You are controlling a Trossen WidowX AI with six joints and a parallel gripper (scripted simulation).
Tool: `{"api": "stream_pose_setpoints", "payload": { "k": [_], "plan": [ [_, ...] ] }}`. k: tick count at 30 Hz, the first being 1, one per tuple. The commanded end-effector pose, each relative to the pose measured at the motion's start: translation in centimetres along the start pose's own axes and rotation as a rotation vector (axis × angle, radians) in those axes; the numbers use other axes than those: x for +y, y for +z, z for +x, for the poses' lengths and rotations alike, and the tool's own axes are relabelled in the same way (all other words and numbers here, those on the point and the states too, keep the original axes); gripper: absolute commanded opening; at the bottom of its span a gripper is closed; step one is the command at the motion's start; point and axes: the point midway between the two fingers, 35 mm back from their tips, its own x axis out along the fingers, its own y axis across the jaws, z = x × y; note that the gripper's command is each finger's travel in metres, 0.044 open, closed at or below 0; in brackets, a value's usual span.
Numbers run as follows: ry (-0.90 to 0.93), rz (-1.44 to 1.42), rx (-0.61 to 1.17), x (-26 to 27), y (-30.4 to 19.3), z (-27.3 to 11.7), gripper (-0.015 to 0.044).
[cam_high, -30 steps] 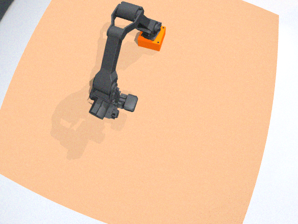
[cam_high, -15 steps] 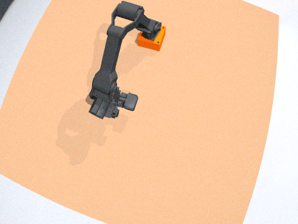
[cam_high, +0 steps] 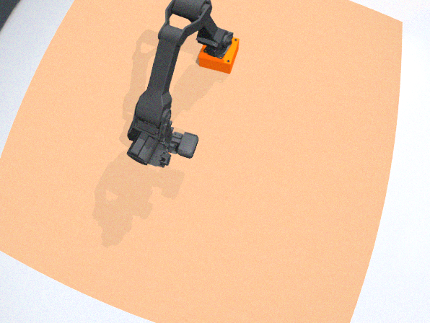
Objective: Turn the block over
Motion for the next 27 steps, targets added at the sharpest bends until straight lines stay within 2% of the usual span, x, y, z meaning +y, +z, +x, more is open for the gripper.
{"api": "stream_pose_setpoints", "payload": {
  "k": [1, 22, 27],
  "plan": [
    [0.005, -0.001, -0.070, 0.02, 0.21, -0.12, 0.0000],
    [0.003, -0.005, -0.410, 0.05, -0.42, 0.09, 0.0000],
    [0.002, -0.006, -0.434, 0.06, -0.52, 0.03, 0.0000]
  ]
}}
